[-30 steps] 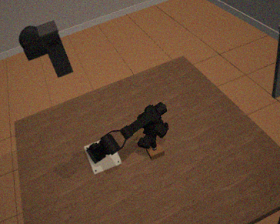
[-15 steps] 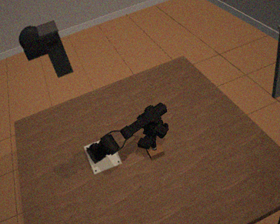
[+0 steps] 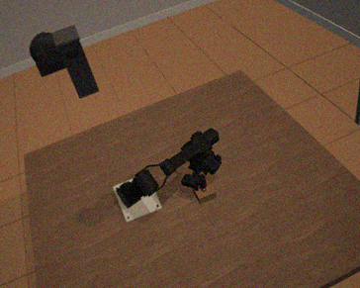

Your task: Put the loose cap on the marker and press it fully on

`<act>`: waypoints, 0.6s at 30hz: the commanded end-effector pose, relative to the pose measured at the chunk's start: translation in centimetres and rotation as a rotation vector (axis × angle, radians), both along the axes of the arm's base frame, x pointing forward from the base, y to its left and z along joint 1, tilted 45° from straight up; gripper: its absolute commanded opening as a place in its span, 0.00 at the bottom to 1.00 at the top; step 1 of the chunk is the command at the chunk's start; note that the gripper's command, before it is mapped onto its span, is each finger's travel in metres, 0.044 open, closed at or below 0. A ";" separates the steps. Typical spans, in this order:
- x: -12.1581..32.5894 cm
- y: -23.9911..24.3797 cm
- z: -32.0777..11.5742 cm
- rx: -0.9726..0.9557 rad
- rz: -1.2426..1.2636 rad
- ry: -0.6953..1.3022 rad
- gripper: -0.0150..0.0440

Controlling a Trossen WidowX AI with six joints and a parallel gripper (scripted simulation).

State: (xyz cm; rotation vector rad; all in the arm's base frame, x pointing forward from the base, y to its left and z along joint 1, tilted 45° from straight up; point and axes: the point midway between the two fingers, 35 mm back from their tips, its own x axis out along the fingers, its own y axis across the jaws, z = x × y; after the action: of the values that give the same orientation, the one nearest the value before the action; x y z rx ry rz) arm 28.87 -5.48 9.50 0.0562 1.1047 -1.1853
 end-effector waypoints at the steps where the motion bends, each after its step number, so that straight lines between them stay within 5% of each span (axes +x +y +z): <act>1: 0.5 2.7 2.4 0.007 0.005 -0.010 1.00; 8: 0.4 4.8 4.6 0.004 0.004 -0.009 1.00; 18: 0.6 4.3 3.9 0.035 0.551 0.534 0.56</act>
State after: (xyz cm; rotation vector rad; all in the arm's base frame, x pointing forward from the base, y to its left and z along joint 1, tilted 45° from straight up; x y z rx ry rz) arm 29.42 -0.96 13.82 -0.2360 1.3034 -0.9464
